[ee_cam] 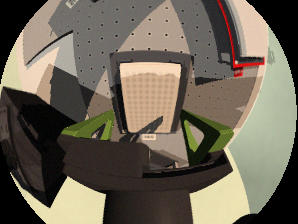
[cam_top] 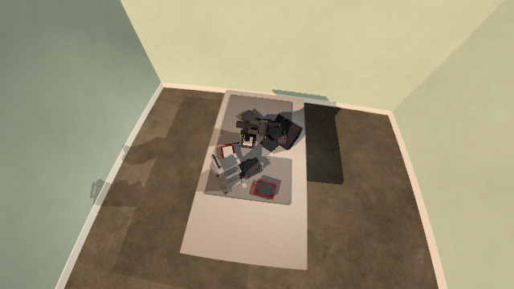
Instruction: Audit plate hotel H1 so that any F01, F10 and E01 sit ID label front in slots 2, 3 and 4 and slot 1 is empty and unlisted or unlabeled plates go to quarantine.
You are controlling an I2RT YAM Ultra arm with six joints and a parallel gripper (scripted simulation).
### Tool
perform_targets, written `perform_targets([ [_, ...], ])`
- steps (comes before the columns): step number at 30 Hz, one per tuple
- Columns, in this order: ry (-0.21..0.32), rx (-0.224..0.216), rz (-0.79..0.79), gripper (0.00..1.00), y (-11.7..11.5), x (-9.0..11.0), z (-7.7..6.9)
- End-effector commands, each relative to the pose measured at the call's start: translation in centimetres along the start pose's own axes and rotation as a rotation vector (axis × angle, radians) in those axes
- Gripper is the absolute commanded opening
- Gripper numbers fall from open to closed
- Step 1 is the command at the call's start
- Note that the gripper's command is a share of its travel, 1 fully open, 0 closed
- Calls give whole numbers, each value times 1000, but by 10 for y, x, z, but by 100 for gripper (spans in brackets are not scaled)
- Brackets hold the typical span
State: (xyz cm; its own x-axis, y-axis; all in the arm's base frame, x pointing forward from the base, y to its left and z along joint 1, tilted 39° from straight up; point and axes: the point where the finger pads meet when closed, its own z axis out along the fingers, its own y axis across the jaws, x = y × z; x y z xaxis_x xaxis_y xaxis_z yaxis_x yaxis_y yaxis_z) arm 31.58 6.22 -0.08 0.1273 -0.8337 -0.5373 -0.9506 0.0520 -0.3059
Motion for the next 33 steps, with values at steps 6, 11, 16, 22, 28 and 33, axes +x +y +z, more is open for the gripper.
perform_targets([
  [6,-3,-2,16,100,5,2,11],
  [11,3,3,25,100,4,6,16],
  [16,-3,-2,16,100,5,2,25],
  [22,2,2,23,100,4,5,28],
  [28,3,9,21,100,1,5,35],
  [33,2,25,3,100,-7,2,34],
])
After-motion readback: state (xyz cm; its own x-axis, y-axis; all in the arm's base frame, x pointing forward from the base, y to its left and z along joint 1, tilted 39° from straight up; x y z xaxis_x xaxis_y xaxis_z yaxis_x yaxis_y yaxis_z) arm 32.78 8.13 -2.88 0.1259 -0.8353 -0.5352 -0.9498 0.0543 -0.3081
